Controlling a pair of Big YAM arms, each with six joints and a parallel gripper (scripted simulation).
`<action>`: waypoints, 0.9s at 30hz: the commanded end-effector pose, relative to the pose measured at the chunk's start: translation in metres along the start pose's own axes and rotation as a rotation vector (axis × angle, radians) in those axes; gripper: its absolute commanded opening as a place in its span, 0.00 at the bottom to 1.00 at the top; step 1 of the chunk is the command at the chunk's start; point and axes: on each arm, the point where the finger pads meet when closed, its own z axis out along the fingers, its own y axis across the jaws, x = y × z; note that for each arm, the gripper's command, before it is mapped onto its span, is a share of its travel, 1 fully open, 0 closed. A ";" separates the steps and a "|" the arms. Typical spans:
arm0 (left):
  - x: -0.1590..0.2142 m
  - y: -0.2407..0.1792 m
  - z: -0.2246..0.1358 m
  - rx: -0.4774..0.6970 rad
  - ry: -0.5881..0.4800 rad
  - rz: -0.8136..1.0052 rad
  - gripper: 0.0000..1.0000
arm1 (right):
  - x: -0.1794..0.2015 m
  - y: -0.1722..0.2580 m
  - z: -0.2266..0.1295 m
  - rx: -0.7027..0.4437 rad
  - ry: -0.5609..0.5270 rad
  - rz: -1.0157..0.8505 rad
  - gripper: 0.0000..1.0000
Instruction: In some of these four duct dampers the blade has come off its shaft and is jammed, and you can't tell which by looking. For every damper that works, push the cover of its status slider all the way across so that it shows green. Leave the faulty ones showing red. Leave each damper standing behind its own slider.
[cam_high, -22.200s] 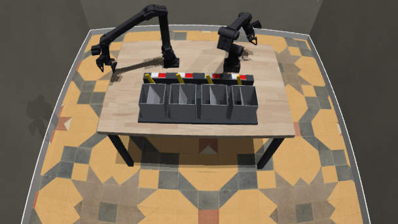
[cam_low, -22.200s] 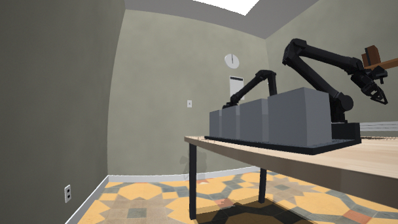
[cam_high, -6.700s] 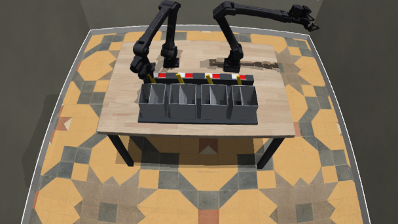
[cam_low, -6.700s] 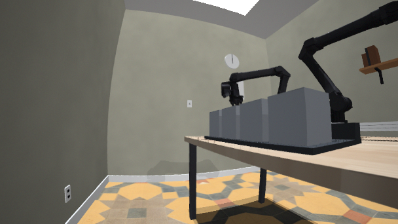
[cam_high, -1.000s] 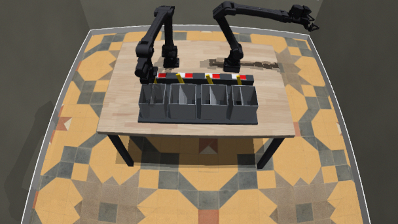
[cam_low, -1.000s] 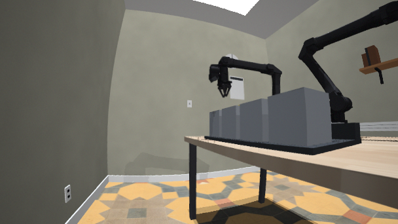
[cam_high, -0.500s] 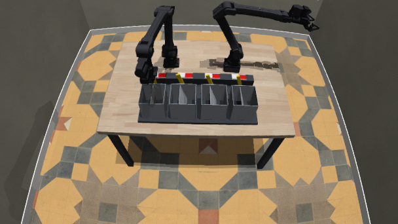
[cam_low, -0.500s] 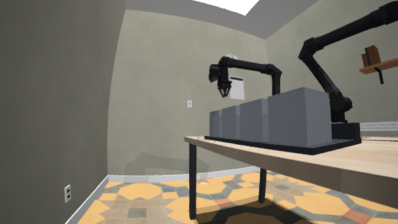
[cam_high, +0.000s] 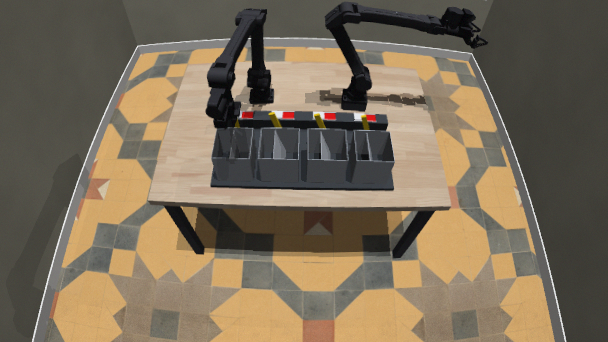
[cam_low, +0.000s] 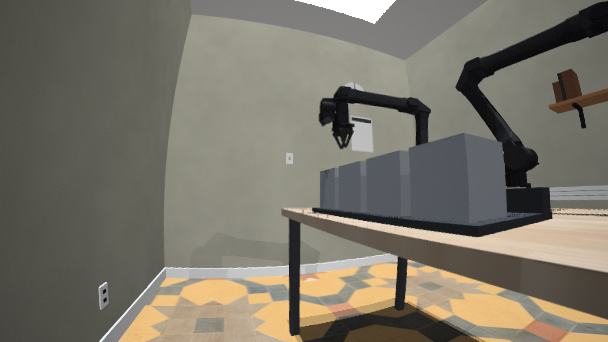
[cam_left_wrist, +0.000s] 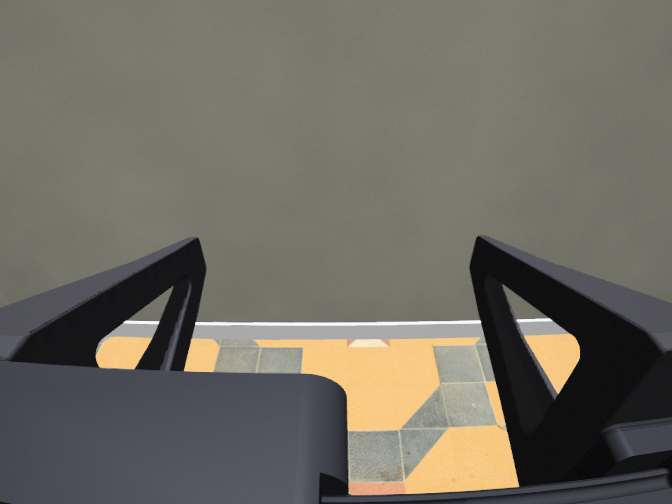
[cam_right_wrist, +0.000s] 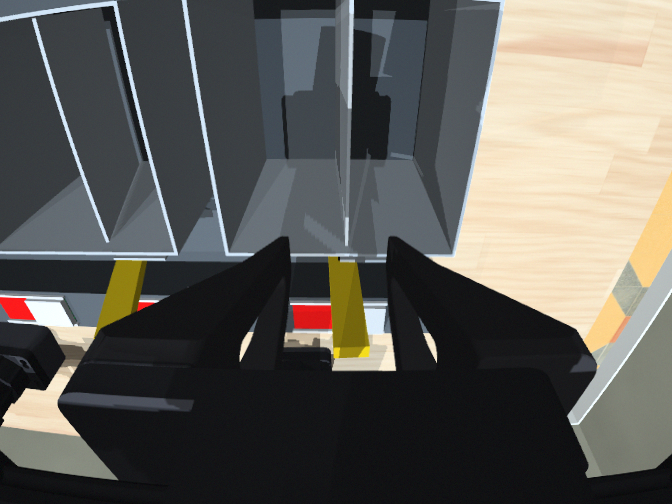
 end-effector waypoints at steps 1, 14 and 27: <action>-0.046 -0.004 0.003 0.006 -0.084 -0.009 1.00 | -0.008 -0.006 -0.010 0.004 -0.028 0.019 0.36; -0.046 -0.004 0.003 0.006 -0.084 -0.009 1.00 | -0.008 -0.006 -0.010 0.004 -0.028 0.019 0.36; -0.046 -0.004 0.003 0.006 -0.084 -0.009 1.00 | -0.008 -0.006 -0.010 0.004 -0.028 0.019 0.36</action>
